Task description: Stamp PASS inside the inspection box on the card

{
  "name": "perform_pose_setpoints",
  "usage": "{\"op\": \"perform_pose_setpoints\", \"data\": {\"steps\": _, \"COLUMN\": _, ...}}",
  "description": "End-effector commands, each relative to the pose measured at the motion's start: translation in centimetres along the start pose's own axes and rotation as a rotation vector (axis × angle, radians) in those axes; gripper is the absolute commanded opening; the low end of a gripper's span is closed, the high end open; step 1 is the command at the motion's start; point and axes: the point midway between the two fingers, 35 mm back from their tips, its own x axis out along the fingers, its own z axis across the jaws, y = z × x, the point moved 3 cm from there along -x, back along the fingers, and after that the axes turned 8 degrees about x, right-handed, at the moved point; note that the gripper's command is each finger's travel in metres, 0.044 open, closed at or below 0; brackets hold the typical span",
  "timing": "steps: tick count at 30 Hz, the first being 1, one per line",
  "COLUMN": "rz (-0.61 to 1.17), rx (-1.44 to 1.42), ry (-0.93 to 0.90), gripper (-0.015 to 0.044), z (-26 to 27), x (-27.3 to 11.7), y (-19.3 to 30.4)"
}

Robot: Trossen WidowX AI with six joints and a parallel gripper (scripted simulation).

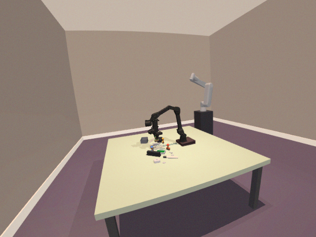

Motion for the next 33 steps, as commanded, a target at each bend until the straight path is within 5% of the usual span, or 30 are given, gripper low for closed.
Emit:
{"op": "perform_pose_setpoints", "data": {"steps": 1, "rz": 0.001, "rx": -0.017, "ry": -0.007, "gripper": 0.0000, "z": -0.3, "x": 0.1, "y": 0.2}}
{"op": "perform_pose_setpoints", "data": {"steps": 33, "rz": -0.002, "rx": -0.018, "ry": -0.008, "gripper": 0.0000, "z": -0.3, "x": 2.2, "y": 0.1}}
